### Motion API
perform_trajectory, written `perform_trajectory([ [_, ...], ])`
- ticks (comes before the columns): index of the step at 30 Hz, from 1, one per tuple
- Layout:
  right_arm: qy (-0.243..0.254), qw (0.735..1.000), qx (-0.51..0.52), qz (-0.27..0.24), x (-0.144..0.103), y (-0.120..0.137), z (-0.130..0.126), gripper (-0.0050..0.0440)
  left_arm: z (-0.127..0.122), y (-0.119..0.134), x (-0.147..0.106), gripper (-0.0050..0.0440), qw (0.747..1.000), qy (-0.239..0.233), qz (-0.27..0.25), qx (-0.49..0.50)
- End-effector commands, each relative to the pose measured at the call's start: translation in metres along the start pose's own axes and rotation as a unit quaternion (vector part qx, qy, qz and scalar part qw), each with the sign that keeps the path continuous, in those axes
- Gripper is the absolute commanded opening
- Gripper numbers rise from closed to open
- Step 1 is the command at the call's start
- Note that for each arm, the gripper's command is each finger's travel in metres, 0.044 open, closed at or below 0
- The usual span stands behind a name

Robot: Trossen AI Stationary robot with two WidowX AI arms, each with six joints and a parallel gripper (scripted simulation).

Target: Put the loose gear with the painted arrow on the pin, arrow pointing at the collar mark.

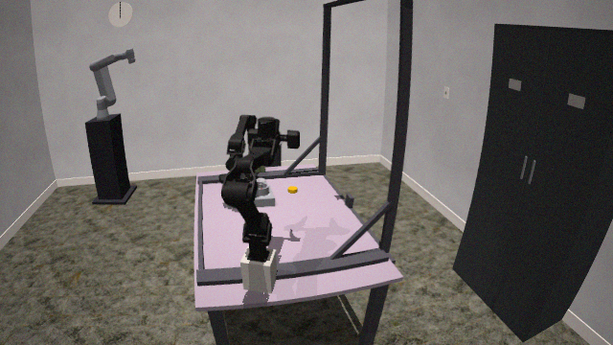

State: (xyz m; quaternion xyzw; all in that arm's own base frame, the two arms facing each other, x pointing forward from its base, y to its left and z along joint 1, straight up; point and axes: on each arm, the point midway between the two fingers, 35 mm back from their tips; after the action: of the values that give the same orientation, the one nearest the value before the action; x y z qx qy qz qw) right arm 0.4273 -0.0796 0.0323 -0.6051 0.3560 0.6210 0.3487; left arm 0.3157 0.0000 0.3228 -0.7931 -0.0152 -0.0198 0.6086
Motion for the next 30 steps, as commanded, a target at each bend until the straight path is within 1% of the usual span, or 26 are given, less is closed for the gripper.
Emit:
perform_trajectory([
  [1, 0.025, 0.999, -0.001, -0.030, -0.029, -0.007, -0.006, 0.0000, -0.003, -0.010, -0.001, 0.0400, 1.000, 0.003, -0.012, 0.000],
  [14, 0.025, 0.999, -0.001, -0.030, -0.029, -0.007, -0.006, 0.0000, -0.003, -0.010, -0.001, 0.0400, 1.000, 0.003, -0.012, 0.000],
  [19, 0.024, 0.999, 0.009, -0.029, -0.034, -0.004, -0.002, 0.0000, -0.003, -0.010, -0.001, 0.0400, 1.000, 0.003, -0.012, 0.000],
  [25, 0.021, 0.998, 0.048, -0.029, -0.051, 0.009, 0.015, 0.0000, -0.003, -0.010, -0.001, 0.0400, 1.000, 0.003, -0.012, 0.000],
  [28, 0.019, 0.996, 0.081, -0.030, -0.066, 0.019, 0.029, 0.0000, -0.003, -0.010, -0.001, 0.0400, 1.000, 0.003, -0.012, 0.000],
  [30, 0.015, 0.994, 0.106, -0.025, -0.071, 0.026, 0.039, 0.0000, -0.003, -0.010, -0.001, 0.0400, 1.000, 0.003, -0.012, 0.000],
])
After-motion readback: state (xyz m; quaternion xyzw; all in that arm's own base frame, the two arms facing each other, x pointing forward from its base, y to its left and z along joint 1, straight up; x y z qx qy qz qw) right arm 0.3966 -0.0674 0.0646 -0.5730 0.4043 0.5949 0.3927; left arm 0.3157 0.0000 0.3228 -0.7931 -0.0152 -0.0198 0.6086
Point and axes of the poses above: on each arm, the point midway between the two fingers, 35 mm back from their tips, its own x axis out along the fingers, its own z axis across the jaws, y = z × x, and after that the axes turned 15 degrees about -x, right-handed
